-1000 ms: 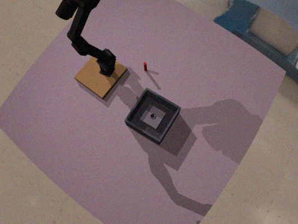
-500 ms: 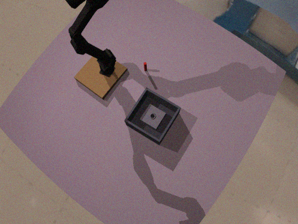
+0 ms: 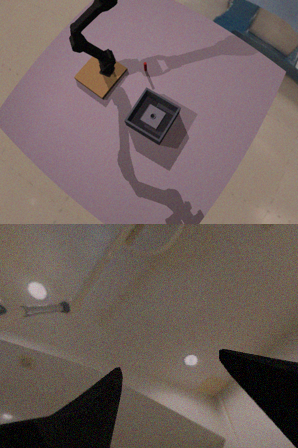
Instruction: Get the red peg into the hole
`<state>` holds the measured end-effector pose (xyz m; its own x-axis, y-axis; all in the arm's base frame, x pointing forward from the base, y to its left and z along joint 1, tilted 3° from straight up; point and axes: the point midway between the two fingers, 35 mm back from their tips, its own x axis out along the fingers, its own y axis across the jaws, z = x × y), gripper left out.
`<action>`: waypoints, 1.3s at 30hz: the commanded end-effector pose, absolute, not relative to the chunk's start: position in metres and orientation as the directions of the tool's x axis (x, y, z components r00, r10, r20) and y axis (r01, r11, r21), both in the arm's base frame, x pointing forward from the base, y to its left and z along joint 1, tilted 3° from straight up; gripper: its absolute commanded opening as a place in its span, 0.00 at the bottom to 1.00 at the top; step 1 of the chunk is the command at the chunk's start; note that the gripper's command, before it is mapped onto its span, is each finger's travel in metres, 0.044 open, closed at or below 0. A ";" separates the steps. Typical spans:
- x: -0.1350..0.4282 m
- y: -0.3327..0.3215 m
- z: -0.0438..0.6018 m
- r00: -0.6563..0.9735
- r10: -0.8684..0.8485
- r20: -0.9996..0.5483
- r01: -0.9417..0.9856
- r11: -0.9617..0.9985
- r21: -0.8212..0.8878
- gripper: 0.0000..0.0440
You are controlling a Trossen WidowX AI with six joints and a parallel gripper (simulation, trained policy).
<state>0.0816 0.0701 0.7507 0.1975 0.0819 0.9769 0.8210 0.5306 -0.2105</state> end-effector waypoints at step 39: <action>0.298 0.114 0.507 0.957 0.257 0.137 -0.119 0.774 -0.622 1.00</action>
